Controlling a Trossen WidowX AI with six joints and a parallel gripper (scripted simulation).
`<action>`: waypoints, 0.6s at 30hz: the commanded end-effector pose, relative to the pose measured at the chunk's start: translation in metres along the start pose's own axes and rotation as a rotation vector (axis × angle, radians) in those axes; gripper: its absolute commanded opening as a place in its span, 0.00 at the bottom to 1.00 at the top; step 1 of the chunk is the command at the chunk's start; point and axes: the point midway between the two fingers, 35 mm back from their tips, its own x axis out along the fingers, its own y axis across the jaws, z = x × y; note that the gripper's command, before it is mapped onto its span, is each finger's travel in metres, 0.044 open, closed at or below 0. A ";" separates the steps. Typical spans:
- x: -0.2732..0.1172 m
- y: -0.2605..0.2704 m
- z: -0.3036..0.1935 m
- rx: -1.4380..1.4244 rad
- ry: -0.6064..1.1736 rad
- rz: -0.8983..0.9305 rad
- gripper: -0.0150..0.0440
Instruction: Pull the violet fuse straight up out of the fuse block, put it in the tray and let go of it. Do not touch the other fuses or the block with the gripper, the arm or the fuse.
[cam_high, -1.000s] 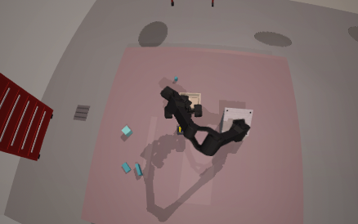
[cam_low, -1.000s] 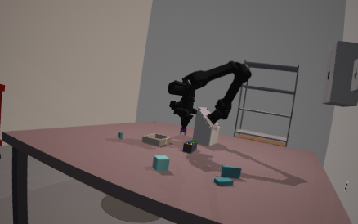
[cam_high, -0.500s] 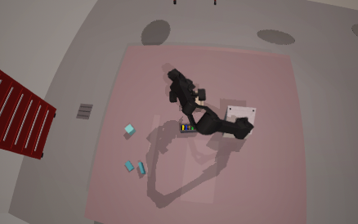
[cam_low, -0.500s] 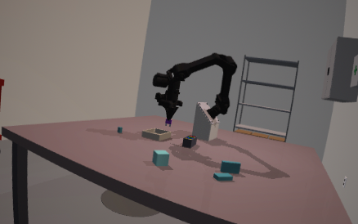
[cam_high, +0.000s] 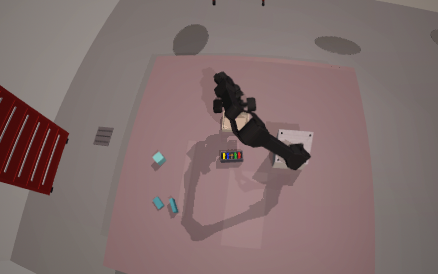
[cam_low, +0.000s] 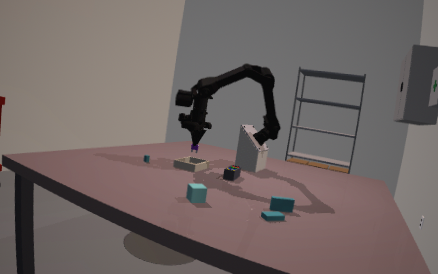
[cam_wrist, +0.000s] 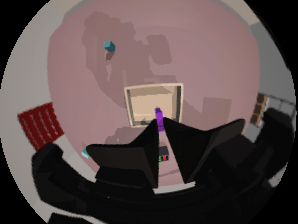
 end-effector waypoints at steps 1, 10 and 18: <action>0.003 0.001 0.002 -0.011 -0.003 -0.001 0.25; 0.018 0.001 0.002 -0.011 -0.003 -0.001 0.25; 0.031 0.001 0.002 -0.011 -0.002 0.000 0.25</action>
